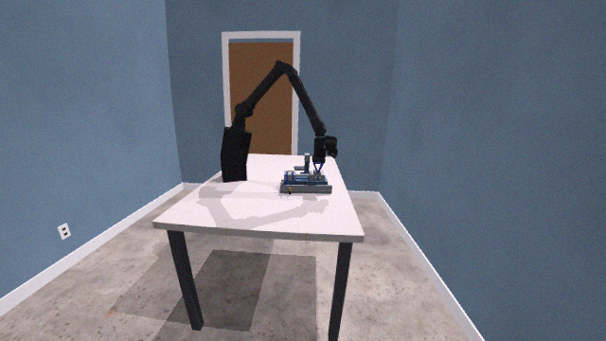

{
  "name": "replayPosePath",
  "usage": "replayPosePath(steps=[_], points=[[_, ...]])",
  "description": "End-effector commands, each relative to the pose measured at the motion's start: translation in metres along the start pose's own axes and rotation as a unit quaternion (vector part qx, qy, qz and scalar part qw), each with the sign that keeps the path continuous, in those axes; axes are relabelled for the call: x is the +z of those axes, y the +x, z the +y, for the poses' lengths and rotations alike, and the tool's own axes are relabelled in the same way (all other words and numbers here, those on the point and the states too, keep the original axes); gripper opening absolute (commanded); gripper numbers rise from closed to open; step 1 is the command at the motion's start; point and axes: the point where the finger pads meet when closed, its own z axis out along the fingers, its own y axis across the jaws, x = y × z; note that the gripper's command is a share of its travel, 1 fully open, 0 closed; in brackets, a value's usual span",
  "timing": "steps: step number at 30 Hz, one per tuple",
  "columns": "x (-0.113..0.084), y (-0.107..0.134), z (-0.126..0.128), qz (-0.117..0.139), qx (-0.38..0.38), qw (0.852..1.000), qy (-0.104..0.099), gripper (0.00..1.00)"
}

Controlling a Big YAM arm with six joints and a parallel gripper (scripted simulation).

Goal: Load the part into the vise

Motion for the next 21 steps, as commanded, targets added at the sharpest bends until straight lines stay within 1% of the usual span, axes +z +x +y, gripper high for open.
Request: replayPosePath(steps=[1,11,15,18,21], points=[[-0.003,-0.006,0.010,-0.007,-0.002,1.000,0.001,0.00],[-0.003,-0.006,0.010,-0.006,-0.002,1.000,0.001,0.00],[0.002,-0.001,0.009,0.001,-0.001,1.000,-0.002,0.00],[0.003,-0.002,0.006,0.001,-0.001,1.000,-0.002,0.00],[0.001,-0.008,-0.014,-0.004,0.001,1.000,0.001,0.00]])
